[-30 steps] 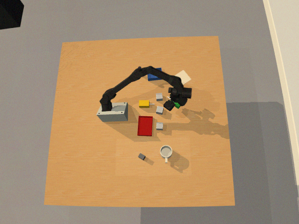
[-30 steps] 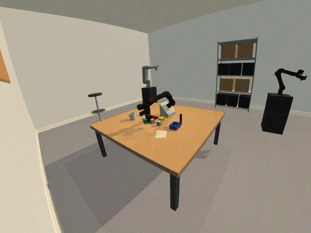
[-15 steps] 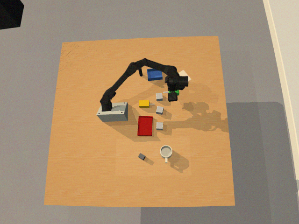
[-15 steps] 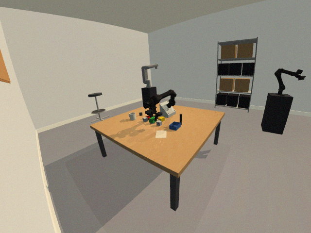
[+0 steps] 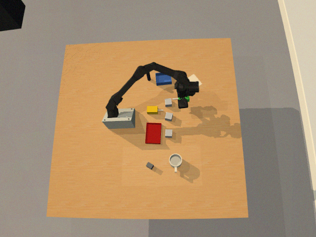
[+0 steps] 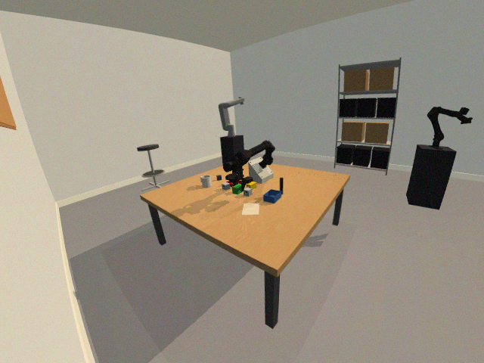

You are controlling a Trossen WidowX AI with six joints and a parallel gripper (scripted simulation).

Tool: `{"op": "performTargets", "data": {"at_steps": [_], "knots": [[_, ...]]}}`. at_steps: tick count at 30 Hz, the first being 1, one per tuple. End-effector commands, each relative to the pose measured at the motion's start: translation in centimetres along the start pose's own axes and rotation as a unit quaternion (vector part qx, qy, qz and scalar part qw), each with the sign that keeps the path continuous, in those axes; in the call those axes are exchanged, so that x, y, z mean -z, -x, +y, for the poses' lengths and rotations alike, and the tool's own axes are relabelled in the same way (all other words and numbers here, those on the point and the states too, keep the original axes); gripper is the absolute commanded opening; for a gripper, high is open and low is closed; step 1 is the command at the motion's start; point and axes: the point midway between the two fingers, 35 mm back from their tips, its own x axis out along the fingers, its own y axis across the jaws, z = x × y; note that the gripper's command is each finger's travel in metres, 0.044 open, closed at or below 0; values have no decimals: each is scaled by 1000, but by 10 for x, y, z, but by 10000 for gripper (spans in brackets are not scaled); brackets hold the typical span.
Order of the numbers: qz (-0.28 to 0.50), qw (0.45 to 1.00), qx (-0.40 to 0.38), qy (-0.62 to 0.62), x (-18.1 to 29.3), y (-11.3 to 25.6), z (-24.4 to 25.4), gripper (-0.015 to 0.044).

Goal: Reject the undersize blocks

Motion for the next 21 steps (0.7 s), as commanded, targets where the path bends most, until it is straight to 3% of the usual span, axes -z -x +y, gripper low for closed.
{"op": "performTargets", "data": {"at_steps": [1,21], "knots": [[-1,1000,-2,-2,-1,-8,0,0],[-1,1000,-2,-2,-5,-33,2,0]]}}
